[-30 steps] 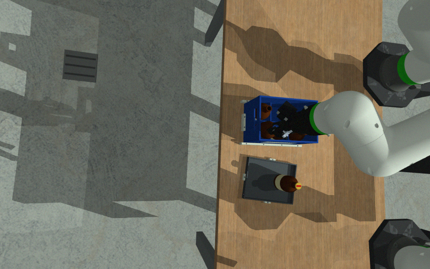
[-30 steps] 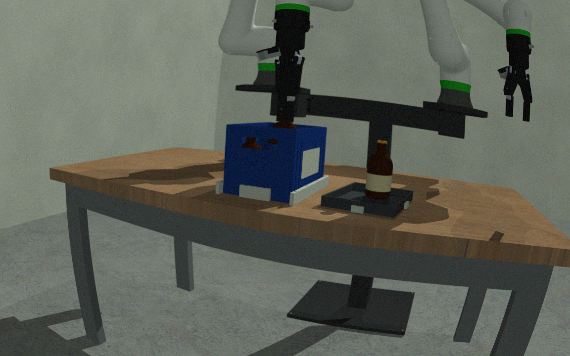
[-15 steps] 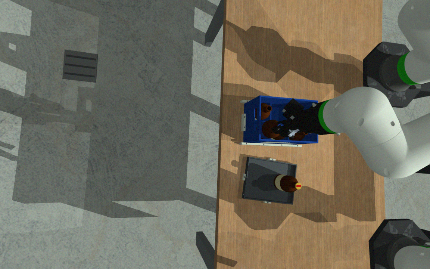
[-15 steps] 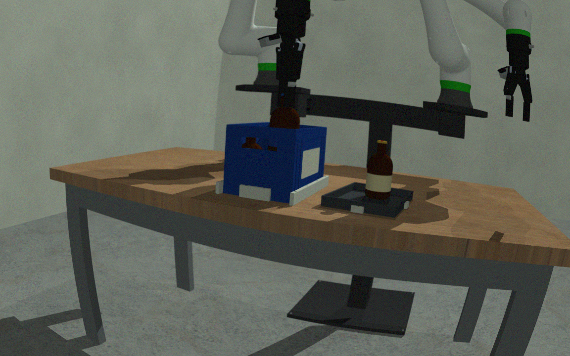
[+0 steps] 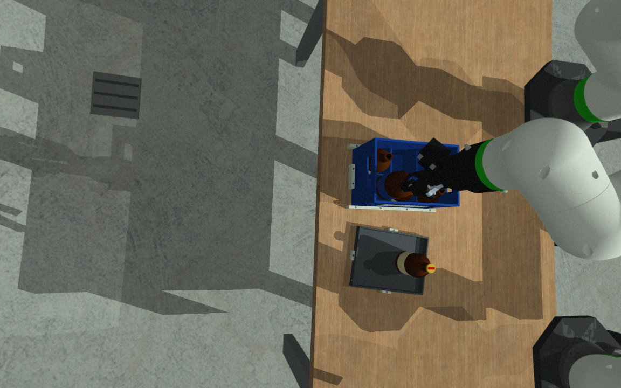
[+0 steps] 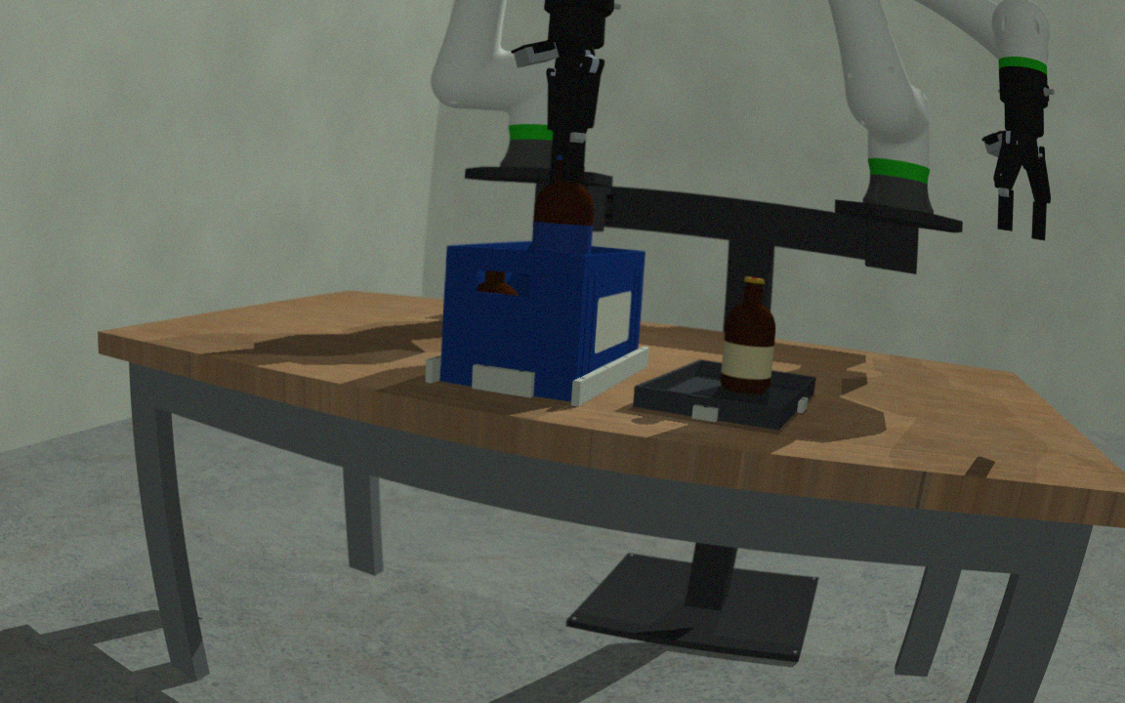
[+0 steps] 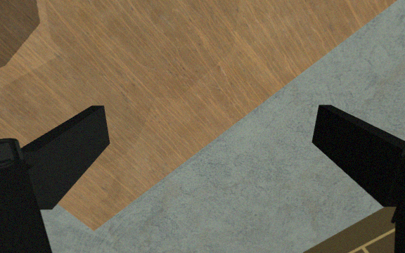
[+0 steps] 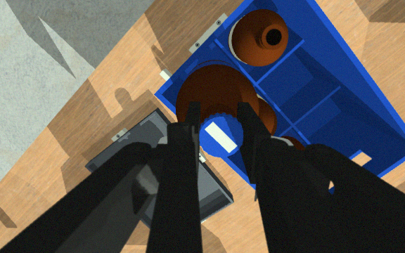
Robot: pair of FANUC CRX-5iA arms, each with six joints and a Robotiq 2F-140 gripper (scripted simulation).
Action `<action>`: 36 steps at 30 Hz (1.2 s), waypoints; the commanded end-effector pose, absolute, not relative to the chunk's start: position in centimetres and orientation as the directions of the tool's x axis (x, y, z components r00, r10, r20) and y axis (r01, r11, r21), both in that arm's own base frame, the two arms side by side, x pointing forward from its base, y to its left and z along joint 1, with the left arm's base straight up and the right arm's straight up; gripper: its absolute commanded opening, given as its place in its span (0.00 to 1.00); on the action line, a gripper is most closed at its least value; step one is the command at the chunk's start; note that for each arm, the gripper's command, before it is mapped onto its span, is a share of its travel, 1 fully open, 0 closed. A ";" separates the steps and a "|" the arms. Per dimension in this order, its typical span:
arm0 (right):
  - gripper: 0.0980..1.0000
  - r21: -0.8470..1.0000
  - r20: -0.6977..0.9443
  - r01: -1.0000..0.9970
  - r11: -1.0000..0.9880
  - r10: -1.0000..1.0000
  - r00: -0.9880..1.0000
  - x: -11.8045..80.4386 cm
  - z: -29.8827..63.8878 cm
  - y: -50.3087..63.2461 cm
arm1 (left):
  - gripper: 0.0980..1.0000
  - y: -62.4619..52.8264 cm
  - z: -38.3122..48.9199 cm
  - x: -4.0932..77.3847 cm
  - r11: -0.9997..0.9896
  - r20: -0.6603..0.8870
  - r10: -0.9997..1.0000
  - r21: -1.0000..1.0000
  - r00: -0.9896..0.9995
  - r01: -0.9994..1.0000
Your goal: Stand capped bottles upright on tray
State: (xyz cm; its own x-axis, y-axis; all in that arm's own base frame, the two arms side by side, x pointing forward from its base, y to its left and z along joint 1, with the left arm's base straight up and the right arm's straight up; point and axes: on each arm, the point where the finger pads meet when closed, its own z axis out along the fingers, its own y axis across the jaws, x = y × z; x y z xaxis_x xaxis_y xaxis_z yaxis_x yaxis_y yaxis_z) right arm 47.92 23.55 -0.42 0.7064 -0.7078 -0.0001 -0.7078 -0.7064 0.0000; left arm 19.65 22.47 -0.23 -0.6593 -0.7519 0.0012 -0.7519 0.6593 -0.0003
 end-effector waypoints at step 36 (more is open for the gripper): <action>0.00 -0.002 0.001 -0.708 -0.707 -0.708 0.707 47.0 3.8 24.6 | 1.00 22.5 -0.2 19.7 0.659 0.000 -0.752 0.000 -0.659 -0.752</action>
State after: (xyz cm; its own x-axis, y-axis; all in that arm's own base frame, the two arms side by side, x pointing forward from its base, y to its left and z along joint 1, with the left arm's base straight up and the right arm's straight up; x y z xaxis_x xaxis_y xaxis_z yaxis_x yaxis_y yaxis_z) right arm 47.29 24.19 3.79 0.7066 -0.7076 -0.0002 -0.7076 -0.7066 0.0001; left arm 19.65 22.47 -0.23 -0.6593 -0.7519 0.0012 -0.7519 0.6593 -0.0003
